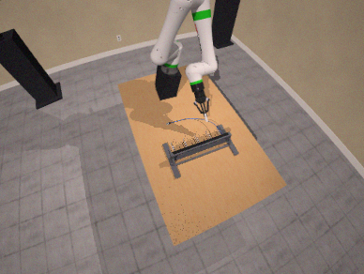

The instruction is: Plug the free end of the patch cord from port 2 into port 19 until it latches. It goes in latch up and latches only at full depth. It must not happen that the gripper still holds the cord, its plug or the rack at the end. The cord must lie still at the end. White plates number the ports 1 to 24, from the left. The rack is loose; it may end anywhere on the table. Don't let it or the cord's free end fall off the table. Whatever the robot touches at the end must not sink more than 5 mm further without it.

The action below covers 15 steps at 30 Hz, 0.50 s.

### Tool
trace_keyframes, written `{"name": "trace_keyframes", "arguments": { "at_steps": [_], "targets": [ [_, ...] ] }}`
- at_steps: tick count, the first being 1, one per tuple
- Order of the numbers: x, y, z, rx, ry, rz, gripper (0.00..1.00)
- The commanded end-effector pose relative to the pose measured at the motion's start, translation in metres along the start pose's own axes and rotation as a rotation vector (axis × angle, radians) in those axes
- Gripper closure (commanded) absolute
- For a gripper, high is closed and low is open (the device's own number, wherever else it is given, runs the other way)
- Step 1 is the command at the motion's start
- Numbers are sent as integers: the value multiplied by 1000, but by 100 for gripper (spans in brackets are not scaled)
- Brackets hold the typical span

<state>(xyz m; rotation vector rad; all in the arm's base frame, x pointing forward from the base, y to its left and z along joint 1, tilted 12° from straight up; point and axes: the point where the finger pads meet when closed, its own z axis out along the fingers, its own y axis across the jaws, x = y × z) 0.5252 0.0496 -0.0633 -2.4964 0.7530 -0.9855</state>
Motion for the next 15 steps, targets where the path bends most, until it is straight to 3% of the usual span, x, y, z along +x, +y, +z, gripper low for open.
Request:
{"name": "trace_keyframes", "arguments": {
  "at_steps": [1,9,15],
  "targets": [
    [0,-23,-9,-22,94,-137,100],
    [-1,-49,-31,-22,197,-334,100],
    [-2,-55,-38,-28,225,-389,100]
  ]
}}
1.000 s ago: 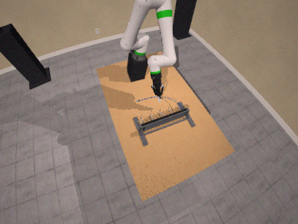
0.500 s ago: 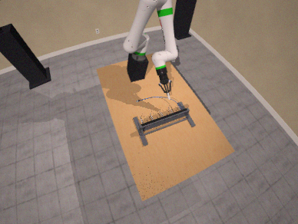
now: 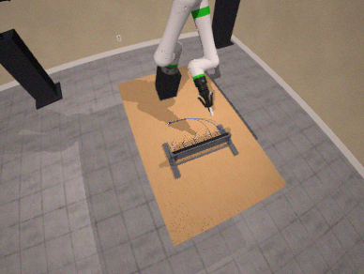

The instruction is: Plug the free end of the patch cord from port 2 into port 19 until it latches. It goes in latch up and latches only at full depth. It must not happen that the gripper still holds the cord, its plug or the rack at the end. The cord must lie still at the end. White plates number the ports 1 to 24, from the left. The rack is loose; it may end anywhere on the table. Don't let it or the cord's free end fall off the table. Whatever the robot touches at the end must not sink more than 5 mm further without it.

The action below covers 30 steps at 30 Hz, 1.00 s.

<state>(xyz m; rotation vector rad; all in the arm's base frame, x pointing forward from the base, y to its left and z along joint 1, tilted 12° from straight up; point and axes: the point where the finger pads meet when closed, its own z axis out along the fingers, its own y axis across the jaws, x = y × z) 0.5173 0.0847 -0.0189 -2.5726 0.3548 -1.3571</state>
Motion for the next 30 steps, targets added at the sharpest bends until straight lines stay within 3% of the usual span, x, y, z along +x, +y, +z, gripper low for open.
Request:
{"name": "trace_keyframes", "arguments": {
  "at_steps": [1,13,26,30],
  "targets": [
    [4,-7,-6,-68,21,-55,100],
    [5,-6,13,-68,21,-55,100],
    [7,0,112,-68,21,-55,100],
    [7,1,123,-68,21,-55,100]
  ]
}}
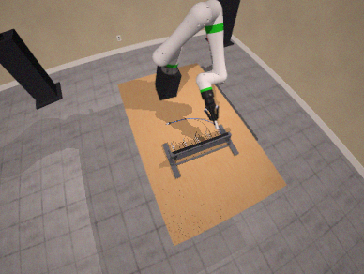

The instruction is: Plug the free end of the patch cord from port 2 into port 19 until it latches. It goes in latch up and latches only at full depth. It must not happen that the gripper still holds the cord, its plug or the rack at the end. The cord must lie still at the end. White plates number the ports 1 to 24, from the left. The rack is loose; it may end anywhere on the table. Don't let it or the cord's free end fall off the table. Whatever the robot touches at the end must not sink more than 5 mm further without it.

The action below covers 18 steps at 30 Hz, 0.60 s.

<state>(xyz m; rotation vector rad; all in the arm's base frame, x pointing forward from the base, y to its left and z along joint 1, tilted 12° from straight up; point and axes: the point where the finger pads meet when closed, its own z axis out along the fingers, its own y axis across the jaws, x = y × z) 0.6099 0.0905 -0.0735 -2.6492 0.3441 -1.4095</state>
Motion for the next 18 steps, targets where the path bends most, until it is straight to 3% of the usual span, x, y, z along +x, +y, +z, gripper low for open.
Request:
{"name": "trace_keyframes", "arguments": {
  "at_steps": [1,18],
  "targets": [
    [1,0,20,4,5,0,100],
    [1,0,27,4,5,0,100]
  ]
}}
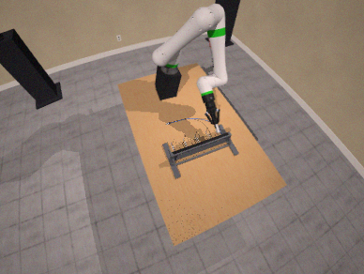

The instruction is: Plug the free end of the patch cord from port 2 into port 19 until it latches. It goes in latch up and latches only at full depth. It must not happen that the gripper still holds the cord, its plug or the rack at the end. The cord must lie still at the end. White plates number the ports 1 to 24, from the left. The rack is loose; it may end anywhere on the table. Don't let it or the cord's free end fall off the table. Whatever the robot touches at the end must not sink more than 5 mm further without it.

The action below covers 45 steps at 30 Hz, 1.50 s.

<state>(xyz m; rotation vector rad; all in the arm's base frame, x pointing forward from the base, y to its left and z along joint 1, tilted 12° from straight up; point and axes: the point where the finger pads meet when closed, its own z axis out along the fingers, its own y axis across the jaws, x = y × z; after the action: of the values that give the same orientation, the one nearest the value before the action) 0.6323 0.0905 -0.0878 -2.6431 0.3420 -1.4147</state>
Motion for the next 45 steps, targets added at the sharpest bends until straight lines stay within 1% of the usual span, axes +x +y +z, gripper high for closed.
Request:
{"name": "trace_keyframes", "arguments": {
  "at_steps": [1,36,40,42,45],
  "targets": [
    [0,0,0,0,0,0,100],
    [0,0,0,0,0,0,100],
    [0,0,-10,0,0,0,100],
    [0,0,-20,0,0,0,100],
    [0,0,-43,0,0,0,100]
  ]
}}
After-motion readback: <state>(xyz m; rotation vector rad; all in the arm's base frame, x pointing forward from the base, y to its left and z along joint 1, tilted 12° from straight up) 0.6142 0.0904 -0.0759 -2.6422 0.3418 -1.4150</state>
